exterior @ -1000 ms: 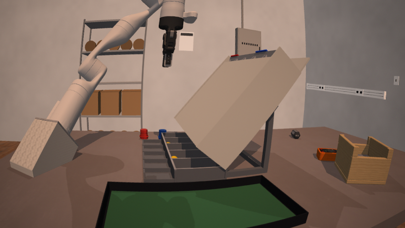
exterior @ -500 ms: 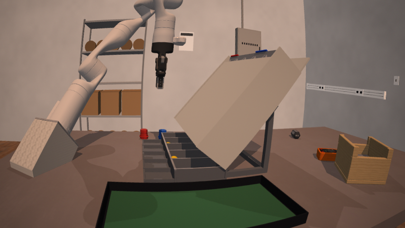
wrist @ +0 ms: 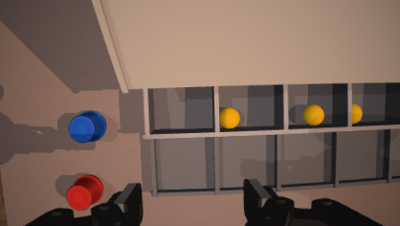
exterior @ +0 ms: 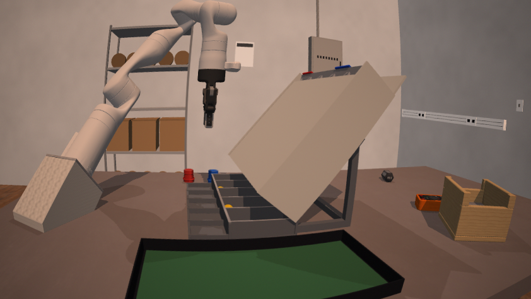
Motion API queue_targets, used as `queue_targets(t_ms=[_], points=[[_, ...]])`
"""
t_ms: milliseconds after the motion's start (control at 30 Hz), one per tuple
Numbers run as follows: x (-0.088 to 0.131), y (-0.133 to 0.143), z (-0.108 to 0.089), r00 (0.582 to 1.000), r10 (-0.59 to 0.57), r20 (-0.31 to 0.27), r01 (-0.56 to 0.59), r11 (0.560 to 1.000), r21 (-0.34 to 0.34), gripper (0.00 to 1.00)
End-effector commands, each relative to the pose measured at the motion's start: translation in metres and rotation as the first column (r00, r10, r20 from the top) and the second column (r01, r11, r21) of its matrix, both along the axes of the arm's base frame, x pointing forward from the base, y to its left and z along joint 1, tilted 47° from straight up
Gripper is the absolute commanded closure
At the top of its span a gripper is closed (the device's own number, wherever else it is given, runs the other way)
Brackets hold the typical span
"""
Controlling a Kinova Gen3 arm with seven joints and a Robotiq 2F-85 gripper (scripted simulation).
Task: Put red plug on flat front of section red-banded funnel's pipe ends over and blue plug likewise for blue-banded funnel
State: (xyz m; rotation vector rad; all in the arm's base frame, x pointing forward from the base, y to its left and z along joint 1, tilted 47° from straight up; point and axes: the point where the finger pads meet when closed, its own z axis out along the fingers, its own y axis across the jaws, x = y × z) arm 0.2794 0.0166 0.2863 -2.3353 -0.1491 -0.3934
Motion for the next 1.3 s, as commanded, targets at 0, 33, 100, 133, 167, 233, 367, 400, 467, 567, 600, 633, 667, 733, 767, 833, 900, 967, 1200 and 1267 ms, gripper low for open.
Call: queue_targets(t_ms=[0, 33, 100, 133, 167, 233, 367, 400, 467, 567, 600, 633, 667, 733, 767, 833, 900, 967, 1200, 1267], points=[[0.000, 0.000, 0.000, 1.000, 0.000, 0.001, 0.000, 1.000, -0.001, 0.30], [0.000, 0.000, 0.000, 1.000, 0.000, 0.001, 0.000, 1.000, -0.001, 0.30], [0.000, 0.000, 0.000, 1.000, 0.000, 0.001, 0.000, 1.000, -0.001, 0.30], [0.000, 0.000, 0.000, 1.000, 0.000, 0.001, 0.000, 1.000, -0.001, 0.30], [-0.029, 0.062, 0.014, 1.000, 0.000, 0.001, 0.000, 1.000, -0.001, 0.30], [-0.030, 0.065, 0.014, 1.000, 0.000, 0.001, 0.000, 1.000, -0.001, 0.30], [-0.044, 0.095, 0.021, 1.000, 0.000, 0.001, 0.000, 1.000, -0.001, 0.30], [-0.049, 0.106, 0.023, 1.000, 0.000, 0.001, 0.000, 1.000, -0.001, 0.30], [-0.058, 0.125, 0.027, 1.000, 0.000, 0.001, 0.000, 1.000, -0.001, 0.30], [-0.062, 0.133, 0.029, 1.000, 0.000, 0.001, 0.000, 1.000, -0.001, 0.30], [-0.062, 0.133, 0.029, 1.000, 0.000, 0.001, 0.000, 1.000, -0.001, 0.30], [-0.062, 0.133, 0.029, 1.000, 0.000, 0.001, 0.000, 1.000, -0.001, 0.30], [-0.062, 0.133, 0.029, 1.000, 0.000, 0.001, 0.000, 1.000, -0.001, 0.30], [-0.066, 0.142, 0.030, 1.000, 0.011, -0.003, -0.011, 1.000, 0.012, 0.30], [-0.066, 0.142, 0.030, 1.000, 0.011, -0.003, -0.011, 1.000, 0.012, 0.30], [-0.066, 0.142, 0.030, 1.000, 0.011, -0.003, -0.011, 1.000, 0.012, 0.30], [-0.066, 0.142, 0.030, 1.000, 0.011, -0.003, -0.011, 1.000, 0.012, 0.30], [-0.066, 0.142, 0.030, 1.000, 0.011, -0.003, -0.011, 1.000, 0.012, 0.30], [-0.066, 0.142, 0.030, 1.000, 0.011, -0.003, -0.011, 1.000, 0.012, 0.30], [-0.066, 0.142, 0.030, 1.000, 0.011, -0.003, -0.011, 1.000, 0.012, 0.30]])
